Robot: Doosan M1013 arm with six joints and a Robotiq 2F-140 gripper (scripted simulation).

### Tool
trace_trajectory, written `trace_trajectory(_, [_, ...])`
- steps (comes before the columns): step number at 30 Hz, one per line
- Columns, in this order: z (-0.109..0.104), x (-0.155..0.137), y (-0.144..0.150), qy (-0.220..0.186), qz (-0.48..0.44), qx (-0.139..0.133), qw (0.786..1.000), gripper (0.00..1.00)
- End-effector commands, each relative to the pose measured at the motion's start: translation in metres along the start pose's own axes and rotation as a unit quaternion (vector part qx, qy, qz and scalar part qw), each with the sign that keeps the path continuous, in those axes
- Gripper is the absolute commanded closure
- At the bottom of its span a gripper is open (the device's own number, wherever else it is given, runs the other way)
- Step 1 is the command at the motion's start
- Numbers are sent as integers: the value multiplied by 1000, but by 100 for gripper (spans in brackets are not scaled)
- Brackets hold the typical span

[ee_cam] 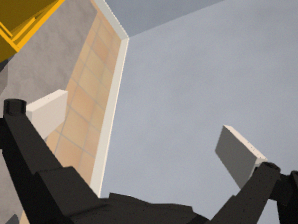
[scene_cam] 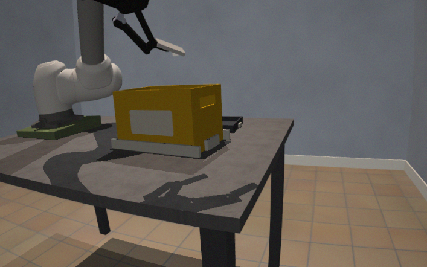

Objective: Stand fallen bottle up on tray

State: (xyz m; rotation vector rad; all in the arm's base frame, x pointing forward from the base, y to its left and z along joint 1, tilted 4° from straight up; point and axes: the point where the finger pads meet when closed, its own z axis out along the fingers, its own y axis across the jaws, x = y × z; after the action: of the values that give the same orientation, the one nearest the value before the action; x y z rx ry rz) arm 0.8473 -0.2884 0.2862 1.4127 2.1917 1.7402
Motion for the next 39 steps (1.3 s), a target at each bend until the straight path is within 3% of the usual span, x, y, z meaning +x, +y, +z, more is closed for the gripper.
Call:
trace_trajectory(1, [0, 0, 0, 0, 0, 0, 1000, 0])
trace_trajectory(24, [6, 6, -1, 1, 17, 10, 1000, 0])
trace_trajectory(28, [20, 20, -6, 1, 58, 34, 998, 0])
trace_trajectory(32, [43, 45, -14, -6, 130, 77, 988, 0])
trace_trajectory(34, [43, 45, -14, -6, 130, 77, 988, 0])
trace_trajectory(39, [71, 80, -28, -30, 229, 135, 964, 0])
